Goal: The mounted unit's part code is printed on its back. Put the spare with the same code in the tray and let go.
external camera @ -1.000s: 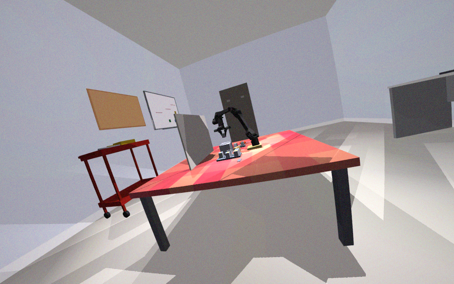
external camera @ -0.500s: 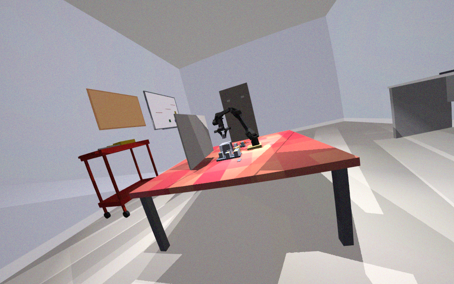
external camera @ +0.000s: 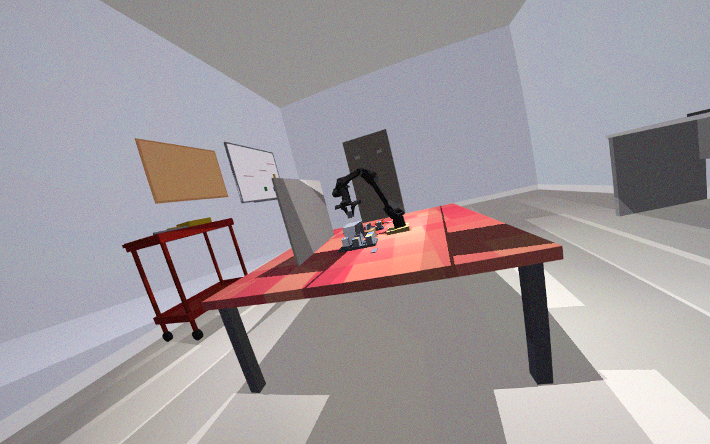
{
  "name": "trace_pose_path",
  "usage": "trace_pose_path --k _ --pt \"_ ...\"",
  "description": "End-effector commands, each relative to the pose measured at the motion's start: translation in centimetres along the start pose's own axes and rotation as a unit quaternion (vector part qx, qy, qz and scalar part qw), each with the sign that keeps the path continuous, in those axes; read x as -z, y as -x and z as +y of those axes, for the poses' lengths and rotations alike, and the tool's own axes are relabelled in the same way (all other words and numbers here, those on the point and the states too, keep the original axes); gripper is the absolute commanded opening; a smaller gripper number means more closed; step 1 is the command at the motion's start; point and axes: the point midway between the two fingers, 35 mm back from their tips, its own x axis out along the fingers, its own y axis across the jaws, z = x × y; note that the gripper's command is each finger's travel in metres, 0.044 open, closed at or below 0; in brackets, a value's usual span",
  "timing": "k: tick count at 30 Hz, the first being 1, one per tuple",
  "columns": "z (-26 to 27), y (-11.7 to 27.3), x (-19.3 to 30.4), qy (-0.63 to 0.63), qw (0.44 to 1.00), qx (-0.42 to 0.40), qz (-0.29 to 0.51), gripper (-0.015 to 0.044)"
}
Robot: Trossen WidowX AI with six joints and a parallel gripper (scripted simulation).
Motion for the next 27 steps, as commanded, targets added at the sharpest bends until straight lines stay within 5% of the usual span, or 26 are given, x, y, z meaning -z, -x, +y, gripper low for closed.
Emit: trace_pose_path --k 1,27 --pt "0.0 -0.4 -0.1 0.002 1.0 -0.001 -0.003 0.0" --pt "-0.1 -2.2 0.0 0.002 1.0 -0.001 -0.002 0.0"
